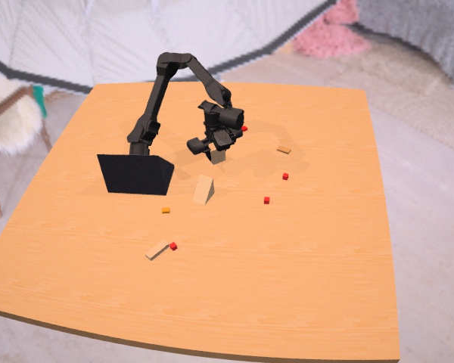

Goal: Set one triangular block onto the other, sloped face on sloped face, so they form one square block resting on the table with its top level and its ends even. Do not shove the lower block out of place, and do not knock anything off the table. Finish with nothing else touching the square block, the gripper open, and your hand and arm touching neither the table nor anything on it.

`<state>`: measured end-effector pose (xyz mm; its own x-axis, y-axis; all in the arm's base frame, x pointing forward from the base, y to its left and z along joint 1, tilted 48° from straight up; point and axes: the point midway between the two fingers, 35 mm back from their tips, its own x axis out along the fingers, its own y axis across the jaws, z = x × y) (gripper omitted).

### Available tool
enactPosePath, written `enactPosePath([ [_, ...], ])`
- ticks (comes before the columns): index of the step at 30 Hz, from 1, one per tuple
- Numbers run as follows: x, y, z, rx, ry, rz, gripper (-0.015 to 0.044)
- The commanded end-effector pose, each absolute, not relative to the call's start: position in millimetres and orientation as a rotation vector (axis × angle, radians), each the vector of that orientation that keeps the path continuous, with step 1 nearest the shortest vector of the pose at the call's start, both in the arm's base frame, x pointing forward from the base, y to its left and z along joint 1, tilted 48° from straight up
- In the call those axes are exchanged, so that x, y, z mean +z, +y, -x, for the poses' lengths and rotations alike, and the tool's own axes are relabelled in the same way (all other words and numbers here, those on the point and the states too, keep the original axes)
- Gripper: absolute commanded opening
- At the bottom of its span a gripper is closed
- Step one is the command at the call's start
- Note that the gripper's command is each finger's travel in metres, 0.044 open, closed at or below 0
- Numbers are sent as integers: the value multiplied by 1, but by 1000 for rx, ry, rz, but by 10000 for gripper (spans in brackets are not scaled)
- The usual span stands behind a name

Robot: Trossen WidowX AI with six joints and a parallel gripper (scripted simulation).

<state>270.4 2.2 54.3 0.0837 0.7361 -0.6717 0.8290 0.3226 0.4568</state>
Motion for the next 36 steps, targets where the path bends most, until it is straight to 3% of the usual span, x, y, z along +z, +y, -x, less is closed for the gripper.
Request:
enactPosePath([
  [1, 55, 2, -271, -229, 1678, -1524, 0],
  [12, 55, 2, -271, -481, 1698, -1728, 0],
  [36, 37, 21, -273, -466, 1707, -1707, 0],
])
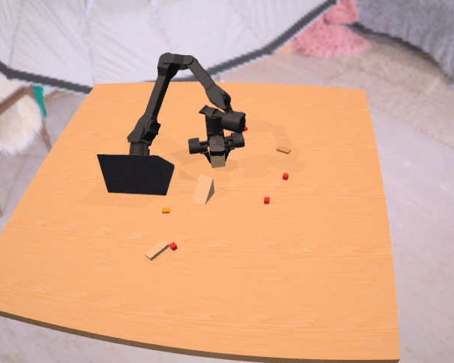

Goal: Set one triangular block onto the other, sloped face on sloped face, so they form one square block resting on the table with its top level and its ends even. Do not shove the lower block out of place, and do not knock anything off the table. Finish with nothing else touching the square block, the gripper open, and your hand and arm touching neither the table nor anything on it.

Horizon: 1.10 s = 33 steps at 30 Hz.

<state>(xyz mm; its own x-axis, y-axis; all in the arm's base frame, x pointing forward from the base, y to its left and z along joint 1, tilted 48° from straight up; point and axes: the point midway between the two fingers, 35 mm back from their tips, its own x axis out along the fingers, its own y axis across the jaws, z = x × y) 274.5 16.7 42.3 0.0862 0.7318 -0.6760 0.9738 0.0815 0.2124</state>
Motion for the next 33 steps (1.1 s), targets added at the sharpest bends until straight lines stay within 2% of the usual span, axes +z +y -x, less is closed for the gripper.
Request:
enactPosePath([
  [1, 37, 21, -273, -466, 1707, -1707, 0],
  [10, 37, 21, -273, -466, 1707, -1707, 0],
  [27, 38, 20, -274, -463, 1703, -1700, 440],
  [33, 38, 20, -274, -463, 1703, -1700, 440],
])
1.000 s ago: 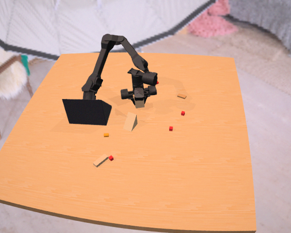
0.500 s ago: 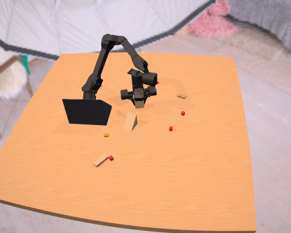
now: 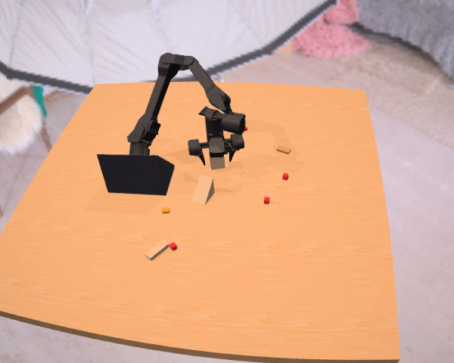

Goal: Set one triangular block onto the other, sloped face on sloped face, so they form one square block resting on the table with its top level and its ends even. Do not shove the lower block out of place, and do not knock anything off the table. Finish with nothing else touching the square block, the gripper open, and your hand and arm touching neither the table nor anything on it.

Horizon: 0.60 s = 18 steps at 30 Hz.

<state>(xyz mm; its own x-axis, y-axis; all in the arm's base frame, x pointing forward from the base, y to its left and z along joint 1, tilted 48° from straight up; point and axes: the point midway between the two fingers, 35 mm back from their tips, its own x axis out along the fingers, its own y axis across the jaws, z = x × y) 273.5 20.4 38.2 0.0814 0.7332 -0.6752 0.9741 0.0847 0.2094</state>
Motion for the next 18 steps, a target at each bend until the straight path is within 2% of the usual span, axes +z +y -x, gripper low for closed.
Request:
enactPosePath([
  [1, 40, 18, -274, -463, 1702, -1699, 440],
  [6, 76, -22, -269, -467, 1702, -1698, 440],
  [18, 73, -19, -269, -453, 1703, -1695, 440],
])
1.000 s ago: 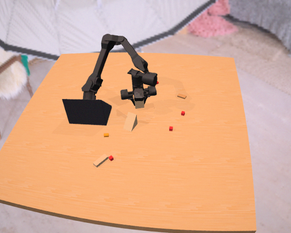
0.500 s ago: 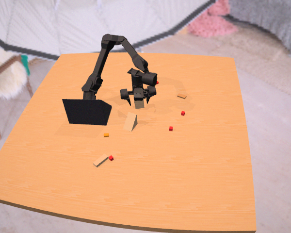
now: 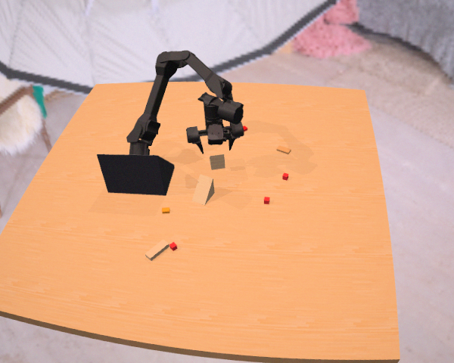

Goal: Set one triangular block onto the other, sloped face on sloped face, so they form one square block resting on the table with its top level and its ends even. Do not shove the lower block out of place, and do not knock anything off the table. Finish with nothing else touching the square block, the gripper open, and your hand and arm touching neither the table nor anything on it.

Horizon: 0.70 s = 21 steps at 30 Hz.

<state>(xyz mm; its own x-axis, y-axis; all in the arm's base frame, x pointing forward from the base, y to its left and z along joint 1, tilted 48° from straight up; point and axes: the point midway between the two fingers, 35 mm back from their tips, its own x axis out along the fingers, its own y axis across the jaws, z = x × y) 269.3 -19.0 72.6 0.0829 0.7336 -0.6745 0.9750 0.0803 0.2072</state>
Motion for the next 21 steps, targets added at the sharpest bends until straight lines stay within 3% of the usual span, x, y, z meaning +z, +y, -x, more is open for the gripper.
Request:
enactPosePath([
  [1, 72, -20, -269, -411, 1703, -1666, 440],
  [15, 71, -41, -270, 624, 1425, -823, 440],
  [21, 71, -47, -271, 792, 1311, -658, 440],
])
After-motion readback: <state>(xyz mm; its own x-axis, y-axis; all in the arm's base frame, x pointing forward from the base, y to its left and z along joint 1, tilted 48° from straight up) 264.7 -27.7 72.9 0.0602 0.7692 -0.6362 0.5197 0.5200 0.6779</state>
